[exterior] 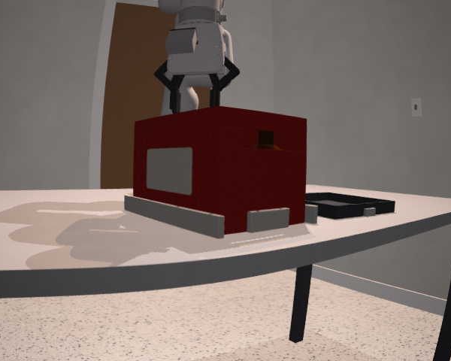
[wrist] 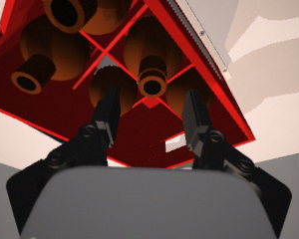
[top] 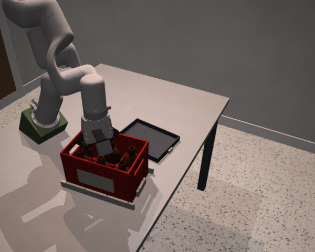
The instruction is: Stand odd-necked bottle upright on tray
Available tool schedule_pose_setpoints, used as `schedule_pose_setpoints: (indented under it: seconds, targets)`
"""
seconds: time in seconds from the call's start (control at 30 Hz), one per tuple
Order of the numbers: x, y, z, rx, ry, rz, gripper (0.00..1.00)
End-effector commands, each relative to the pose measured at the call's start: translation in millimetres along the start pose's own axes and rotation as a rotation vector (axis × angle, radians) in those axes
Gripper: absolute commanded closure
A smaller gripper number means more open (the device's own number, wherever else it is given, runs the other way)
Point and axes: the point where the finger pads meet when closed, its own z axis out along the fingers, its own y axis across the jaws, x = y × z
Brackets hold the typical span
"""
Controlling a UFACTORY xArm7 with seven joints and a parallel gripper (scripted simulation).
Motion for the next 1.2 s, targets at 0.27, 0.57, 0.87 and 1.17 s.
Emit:
schedule_pose_setpoints:
  seconds: [0.27, 0.57, 0.87, 1.17]
  targets:
    - [1.2, -0.4, 8.5, 0.001, 0.003, 0.000, 0.35]
    - [1.2, -0.4, 17.0, 0.001, 0.003, 0.000, 0.35]
    - [1.3, -0.4, 26.8, 0.001, 0.003, 0.000, 0.35]
    - [1.3, -0.4, 34.1, 0.001, 0.003, 0.000, 0.35]
